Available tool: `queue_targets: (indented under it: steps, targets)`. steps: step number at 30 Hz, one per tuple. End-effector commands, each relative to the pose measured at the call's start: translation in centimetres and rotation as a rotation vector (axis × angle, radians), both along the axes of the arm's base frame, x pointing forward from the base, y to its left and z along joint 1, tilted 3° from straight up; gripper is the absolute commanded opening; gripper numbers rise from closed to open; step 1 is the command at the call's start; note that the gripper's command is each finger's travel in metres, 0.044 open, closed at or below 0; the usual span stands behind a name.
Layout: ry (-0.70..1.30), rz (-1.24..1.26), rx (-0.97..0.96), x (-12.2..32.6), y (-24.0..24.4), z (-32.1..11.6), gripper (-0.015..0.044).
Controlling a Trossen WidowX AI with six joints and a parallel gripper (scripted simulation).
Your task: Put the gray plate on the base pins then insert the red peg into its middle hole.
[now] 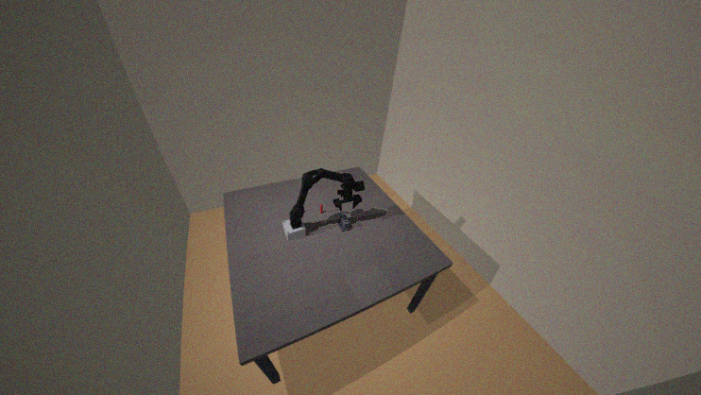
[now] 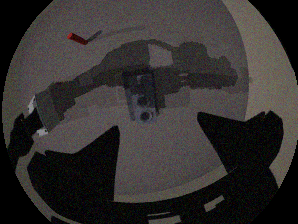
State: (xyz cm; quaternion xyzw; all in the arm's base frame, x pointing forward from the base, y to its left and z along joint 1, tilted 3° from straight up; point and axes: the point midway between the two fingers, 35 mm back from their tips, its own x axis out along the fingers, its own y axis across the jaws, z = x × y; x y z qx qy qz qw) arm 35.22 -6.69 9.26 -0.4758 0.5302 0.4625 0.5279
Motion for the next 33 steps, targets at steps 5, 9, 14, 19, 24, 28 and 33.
queue_targets:
  steps: [5, 9, 14, 19, 24, 28, 33]
  targets:
    - [0.028, -0.120, 0.002, -0.6, 1.2, 0.2, 0.0440]
    - [0.024, -0.433, 0.000, -1.4, 4.3, 0.3, 0.0440]
    - [0.018, -0.827, -0.002, -2.8, 7.7, 0.4, 0.0440]
    - [0.012, -1.223, -0.001, -4.4, 10.9, 0.5, 0.0440]
    - [0.010, -1.446, 0.000, -5.8, 13.1, 0.5, 0.0440]
    - [0.008, -1.615, -0.001, -6.7, 14.2, 0.5, 0.0440]
    - [0.007, -1.821, -0.003, -8.0, 15.7, 0.4, 0.0440]
